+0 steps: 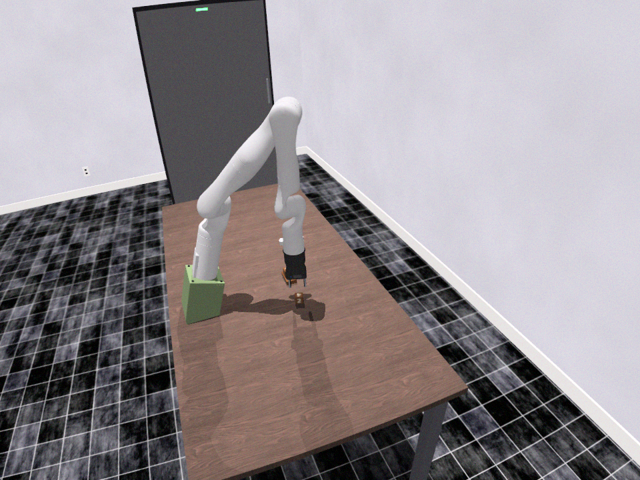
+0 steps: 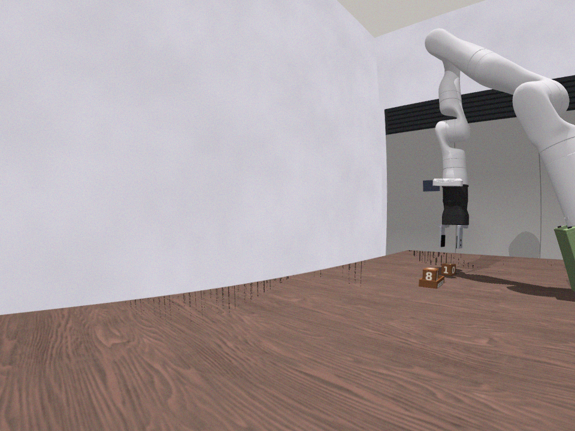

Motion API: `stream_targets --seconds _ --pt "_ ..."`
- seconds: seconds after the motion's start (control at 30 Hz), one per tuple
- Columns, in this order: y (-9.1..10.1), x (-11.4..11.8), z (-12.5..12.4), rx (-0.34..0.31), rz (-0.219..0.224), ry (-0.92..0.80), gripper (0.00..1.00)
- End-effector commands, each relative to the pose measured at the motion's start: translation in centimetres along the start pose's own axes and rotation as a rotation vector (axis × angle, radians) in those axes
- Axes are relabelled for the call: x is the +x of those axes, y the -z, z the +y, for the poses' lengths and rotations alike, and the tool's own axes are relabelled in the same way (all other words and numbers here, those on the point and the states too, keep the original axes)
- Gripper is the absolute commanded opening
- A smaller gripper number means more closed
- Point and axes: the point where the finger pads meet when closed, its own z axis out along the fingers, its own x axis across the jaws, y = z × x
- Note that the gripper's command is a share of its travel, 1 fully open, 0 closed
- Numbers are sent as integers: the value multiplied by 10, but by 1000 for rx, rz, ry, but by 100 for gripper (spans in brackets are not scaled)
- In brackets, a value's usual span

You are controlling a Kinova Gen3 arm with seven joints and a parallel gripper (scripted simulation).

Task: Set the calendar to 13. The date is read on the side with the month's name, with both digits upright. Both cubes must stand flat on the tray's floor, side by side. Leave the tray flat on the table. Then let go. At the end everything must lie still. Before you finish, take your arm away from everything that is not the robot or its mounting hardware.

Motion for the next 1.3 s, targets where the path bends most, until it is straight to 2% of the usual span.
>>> stream_targets --seconds 0.0,0.8,1.27 --pt "1 1 -2 0 2 7 100" --pt "1 1 -2 0 1 -3 100" --pt "1 3 -3 -3 -3 -130 100"
